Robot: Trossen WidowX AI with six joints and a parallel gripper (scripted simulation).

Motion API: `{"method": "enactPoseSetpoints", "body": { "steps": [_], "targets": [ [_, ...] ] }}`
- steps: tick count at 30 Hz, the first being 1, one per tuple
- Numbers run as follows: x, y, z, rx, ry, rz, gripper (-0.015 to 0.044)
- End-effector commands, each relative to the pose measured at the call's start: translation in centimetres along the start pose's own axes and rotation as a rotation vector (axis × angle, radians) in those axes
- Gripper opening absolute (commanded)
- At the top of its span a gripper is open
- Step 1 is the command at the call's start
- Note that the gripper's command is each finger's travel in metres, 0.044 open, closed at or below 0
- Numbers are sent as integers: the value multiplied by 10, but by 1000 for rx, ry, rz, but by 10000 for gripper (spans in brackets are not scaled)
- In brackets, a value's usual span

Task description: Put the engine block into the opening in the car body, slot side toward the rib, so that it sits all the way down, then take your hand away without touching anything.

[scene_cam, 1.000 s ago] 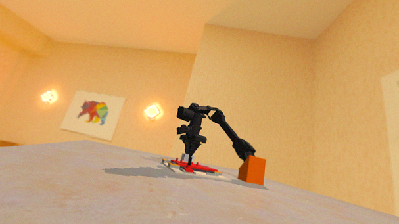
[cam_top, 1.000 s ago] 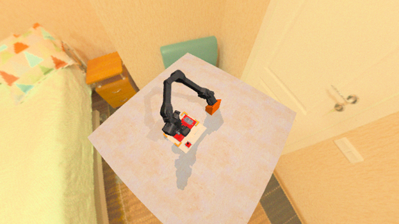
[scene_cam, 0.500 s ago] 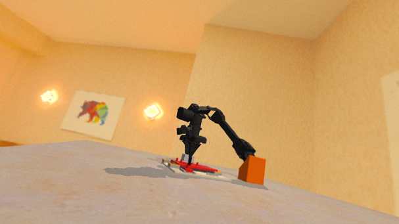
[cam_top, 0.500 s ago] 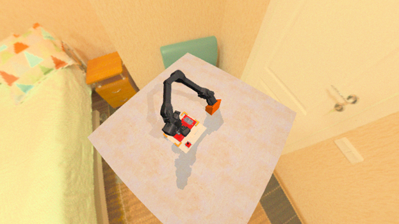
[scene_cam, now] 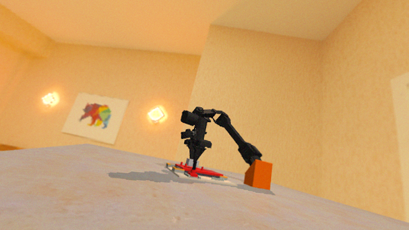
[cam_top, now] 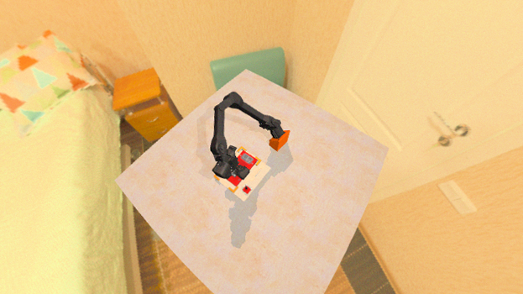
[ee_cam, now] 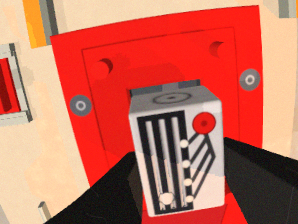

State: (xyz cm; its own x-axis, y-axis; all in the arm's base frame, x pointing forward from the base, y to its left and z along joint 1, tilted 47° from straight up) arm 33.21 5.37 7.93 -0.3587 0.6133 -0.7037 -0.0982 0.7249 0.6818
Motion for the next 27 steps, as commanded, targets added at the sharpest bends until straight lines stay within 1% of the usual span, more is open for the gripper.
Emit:
{"method": "enactPoseSetpoints", "body": {
  "steps": [1, 27],
  "targets": [
    [0, -1, 0, -1, 6, -3, 160],
    [0, -5, 0, -1, 6, -4, 160]
  ]
}}
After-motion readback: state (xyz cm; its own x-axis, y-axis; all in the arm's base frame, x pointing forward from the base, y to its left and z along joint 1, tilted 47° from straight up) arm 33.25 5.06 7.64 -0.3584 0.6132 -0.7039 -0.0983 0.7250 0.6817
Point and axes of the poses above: the point midway between the two fingers, 35 mm back from their tips, its own y axis back along the fingers, its own x axis across the jaws, z = x × y, the point moved 6 cm from there along y, back along the fingers, and after that the axes turned 11 degrees about y, right-handed, at the moved point
